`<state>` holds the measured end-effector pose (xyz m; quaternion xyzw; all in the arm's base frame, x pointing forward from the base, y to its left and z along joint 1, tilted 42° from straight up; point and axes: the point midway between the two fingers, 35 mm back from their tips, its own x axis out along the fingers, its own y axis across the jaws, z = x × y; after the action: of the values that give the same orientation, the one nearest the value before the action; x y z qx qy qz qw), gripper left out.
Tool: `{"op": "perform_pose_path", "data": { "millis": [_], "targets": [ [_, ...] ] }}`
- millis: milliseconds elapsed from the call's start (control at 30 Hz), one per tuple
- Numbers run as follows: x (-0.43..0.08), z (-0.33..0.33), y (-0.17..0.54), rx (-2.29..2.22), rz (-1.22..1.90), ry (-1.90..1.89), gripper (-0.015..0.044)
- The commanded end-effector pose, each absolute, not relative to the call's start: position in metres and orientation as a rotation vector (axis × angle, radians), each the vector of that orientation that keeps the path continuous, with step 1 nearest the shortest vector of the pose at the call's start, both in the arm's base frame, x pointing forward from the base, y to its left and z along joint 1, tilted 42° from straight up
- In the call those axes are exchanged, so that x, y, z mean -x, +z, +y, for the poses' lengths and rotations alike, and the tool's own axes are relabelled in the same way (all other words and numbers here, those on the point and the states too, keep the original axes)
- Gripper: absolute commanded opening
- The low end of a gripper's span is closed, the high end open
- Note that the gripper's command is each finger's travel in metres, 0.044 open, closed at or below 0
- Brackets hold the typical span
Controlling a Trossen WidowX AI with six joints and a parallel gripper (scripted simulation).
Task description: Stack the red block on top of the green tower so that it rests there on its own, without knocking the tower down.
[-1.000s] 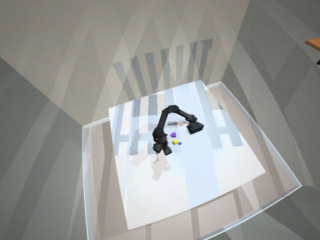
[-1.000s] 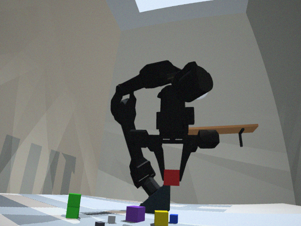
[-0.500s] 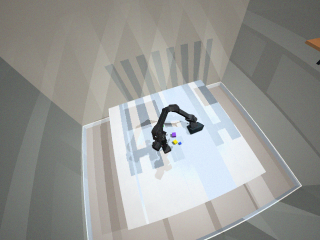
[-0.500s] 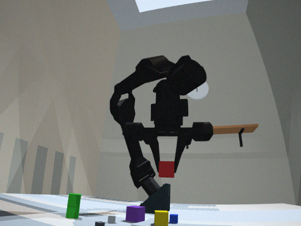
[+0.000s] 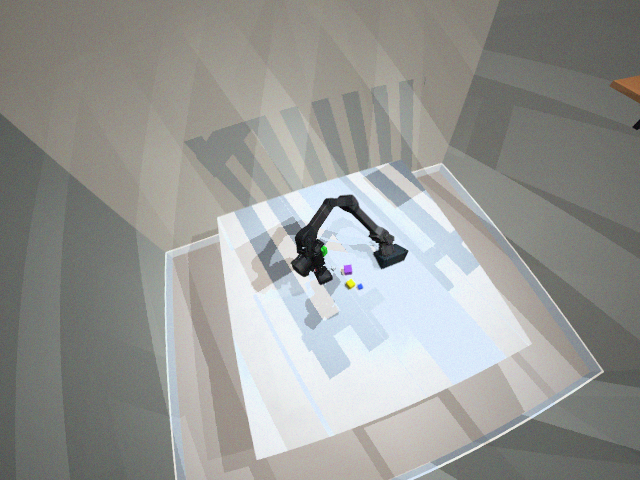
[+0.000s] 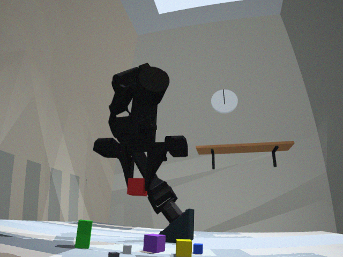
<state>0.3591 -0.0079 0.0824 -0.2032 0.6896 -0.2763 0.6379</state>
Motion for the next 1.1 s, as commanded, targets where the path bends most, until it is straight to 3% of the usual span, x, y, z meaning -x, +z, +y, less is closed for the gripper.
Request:
{"op": "perform_pose_path", "data": {
  "millis": [0, 767, 1067],
  "targets": [
    [-0.352, -0.024, 0.1, 0.469, 1.569, -0.629, 0.0],
    [-0.276, -0.111, 0.177, 0.488, 1.571, -0.654, 0.0],
    [-0.271, -0.126, 0.163, 0.489, 1.57, -0.656, 0.0]
  ]
}}
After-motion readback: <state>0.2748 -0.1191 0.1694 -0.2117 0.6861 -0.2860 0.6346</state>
